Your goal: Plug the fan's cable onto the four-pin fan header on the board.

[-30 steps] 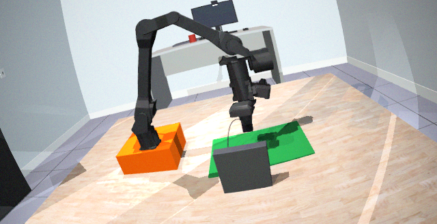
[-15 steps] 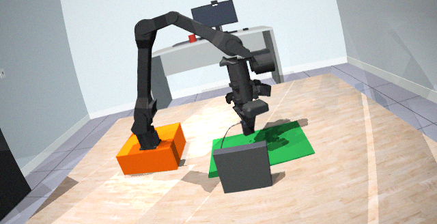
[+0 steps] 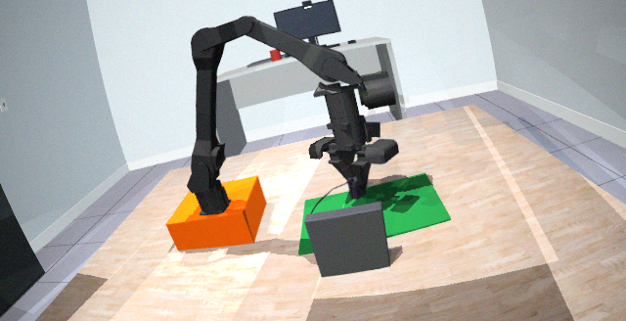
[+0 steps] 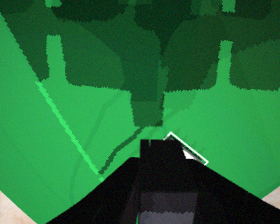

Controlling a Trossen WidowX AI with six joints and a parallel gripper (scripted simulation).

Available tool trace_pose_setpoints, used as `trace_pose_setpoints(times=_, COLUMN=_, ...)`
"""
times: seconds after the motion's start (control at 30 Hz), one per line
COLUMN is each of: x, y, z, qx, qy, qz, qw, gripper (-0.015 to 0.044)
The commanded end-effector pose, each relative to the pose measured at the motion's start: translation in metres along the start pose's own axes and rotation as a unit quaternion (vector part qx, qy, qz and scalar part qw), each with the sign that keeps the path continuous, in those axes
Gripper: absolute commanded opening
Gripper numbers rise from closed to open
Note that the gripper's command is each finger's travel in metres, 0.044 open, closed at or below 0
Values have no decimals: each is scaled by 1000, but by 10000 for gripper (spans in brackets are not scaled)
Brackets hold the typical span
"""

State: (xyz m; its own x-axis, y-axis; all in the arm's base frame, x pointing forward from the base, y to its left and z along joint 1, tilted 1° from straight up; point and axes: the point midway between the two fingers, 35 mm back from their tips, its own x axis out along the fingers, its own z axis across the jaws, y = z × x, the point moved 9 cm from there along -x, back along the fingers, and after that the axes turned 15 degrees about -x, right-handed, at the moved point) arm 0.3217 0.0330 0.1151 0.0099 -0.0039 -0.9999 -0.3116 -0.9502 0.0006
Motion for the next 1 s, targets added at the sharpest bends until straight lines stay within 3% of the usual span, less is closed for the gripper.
trace_pose_setpoints(times=0.0, x=0, y=5, z=-2, qx=-68, qy=0, qz=-1, qw=998, gripper=0)
trace_pose_setpoints(times=0.67, x=0, y=29, z=-11, qx=-403, qy=0, qz=1, qw=915, gripper=0)
trace_pose_setpoints(times=0.97, x=1, y=32, z=-12, qx=-442, qy=0, qz=1, qw=897, gripper=0)
